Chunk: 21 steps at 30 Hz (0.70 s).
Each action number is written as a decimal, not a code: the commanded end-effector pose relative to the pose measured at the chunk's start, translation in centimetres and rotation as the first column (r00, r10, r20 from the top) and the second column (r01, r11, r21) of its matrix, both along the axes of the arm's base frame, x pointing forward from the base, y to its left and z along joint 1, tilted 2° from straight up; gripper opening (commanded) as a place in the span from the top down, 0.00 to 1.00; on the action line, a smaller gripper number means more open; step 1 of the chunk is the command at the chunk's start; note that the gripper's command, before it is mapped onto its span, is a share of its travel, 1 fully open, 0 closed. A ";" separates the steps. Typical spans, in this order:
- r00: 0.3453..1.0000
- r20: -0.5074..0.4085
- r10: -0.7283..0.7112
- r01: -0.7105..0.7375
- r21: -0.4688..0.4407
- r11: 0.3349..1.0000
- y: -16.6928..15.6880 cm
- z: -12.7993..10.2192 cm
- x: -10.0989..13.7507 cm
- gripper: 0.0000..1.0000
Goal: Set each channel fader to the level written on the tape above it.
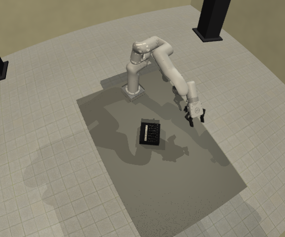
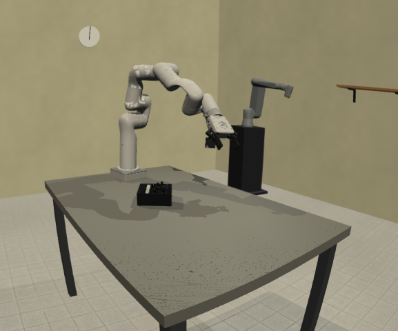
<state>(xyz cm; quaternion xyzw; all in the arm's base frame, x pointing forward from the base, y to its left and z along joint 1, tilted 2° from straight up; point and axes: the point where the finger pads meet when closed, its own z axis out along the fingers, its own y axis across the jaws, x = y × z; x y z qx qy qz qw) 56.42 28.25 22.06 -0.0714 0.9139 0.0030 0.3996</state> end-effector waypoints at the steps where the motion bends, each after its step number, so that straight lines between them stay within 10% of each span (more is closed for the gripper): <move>1: 1.000 0.004 0.000 0.000 0.002 1.000 0.1 0.3 0.1 0.00; 21: 0.999 -0.008 -0.042 0.042 0.014 0.999 -1.1 0.2 0.3 0.00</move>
